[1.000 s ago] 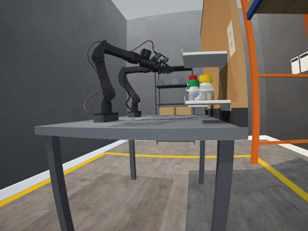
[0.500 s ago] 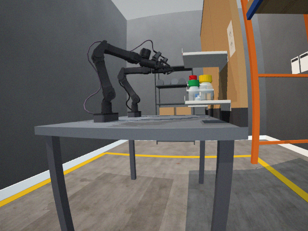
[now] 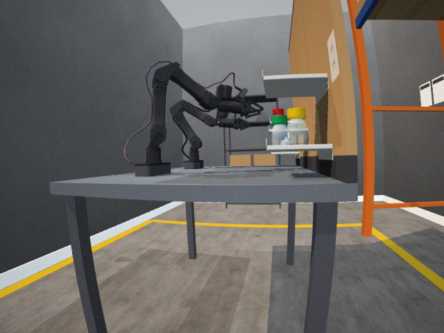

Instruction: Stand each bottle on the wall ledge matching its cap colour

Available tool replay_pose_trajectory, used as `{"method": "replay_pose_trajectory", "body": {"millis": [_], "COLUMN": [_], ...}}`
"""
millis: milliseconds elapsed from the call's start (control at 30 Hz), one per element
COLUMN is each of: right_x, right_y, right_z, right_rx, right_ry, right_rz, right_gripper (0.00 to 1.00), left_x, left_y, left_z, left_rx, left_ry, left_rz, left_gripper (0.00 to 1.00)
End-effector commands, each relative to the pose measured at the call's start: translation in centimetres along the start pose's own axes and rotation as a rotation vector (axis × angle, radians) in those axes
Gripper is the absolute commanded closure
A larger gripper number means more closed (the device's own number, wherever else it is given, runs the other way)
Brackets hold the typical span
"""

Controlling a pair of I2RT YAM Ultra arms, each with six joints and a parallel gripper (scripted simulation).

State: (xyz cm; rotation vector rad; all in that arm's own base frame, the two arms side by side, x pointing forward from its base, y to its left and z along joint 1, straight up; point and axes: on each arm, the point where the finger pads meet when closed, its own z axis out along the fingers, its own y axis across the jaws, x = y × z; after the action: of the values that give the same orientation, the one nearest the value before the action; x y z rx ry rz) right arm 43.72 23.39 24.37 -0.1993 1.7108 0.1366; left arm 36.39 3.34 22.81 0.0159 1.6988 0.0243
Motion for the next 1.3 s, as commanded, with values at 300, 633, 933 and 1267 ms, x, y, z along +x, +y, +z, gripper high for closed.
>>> {"method": "replay_pose_trajectory", "body": {"millis": [300,633,933,1267], "right_x": [-1.4,-1.2,-2.5,-3.1], "right_y": [0.6,0.6,0.6,0.8], "right_z": [3.9,3.9,4.2,5.5], "right_rx": [-0.039,-0.031,-0.037,-0.036], "right_ry": [-0.187,-0.174,-0.171,-0.153], "right_rz": [0.027,0.026,0.028,0.022], "right_gripper": [0.19,0.19,0.19,0.19], "left_x": [2.0,2.4,1.8,1.8], "left_y": [0.3,0.0,0.3,0.3], "left_z": [0.6,0.7,0.6,0.6], "left_rx": [-0.03,-0.017,-0.024,-0.024], "left_ry": [-0.064,-0.047,-0.062,-0.062], "left_rz": [0.007,0.005,0.009,0.009], "left_gripper": [0.0,0.0,0.0,0.0]}}
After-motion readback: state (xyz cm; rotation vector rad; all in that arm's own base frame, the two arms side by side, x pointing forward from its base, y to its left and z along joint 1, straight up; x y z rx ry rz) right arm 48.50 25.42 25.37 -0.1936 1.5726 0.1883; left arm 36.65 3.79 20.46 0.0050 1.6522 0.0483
